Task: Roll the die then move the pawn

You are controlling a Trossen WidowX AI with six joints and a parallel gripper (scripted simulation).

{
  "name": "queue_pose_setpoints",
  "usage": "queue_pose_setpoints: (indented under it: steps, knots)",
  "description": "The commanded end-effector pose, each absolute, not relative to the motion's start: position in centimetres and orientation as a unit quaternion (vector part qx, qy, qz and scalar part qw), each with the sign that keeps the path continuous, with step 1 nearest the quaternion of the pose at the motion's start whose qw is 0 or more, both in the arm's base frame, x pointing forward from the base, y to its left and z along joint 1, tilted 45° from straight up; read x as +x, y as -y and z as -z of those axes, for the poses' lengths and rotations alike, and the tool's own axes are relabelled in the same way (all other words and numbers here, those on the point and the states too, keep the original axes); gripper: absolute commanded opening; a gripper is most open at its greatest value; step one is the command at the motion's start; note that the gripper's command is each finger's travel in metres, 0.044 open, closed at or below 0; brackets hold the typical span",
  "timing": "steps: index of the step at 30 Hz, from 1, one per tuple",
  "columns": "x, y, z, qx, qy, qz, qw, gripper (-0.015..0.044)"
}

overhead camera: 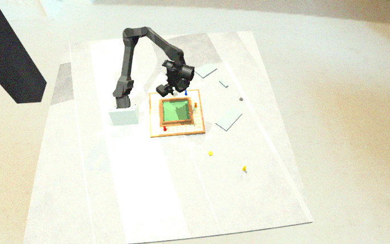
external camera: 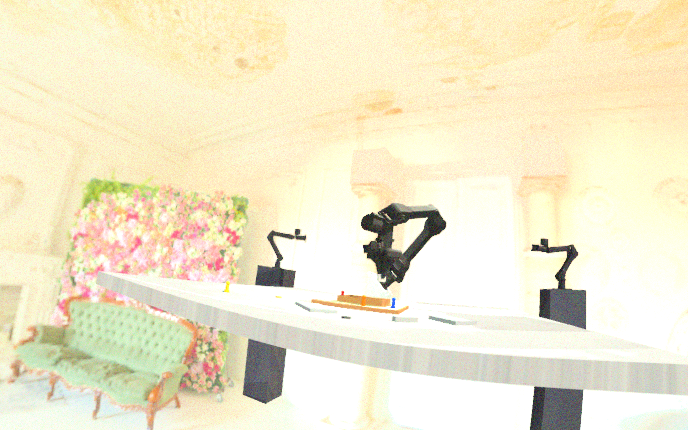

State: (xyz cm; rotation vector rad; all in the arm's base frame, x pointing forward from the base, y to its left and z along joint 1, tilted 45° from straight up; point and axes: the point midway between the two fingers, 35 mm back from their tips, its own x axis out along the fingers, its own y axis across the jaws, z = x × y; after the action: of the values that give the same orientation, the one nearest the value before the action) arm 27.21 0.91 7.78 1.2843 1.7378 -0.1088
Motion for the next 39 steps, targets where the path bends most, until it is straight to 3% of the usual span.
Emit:
queue_pose_setpoints:
  steps: [1, 14, 21, 39]
  knots:
    - [27.3, -0.2, -6.5, 0.558, -0.705, 0.1, 0.427, 0.0]
    - [27.4, 1.5, -3.3, 0.638, -0.667, 0.251, 0.292, 0.0]
    - [27.4, 1.6, -3.1, 0.642, -0.664, 0.258, 0.285, 0.0]
    - [26.2, 0.9, -1.8, 0.515, -0.602, 0.431, 0.432, 0.0]
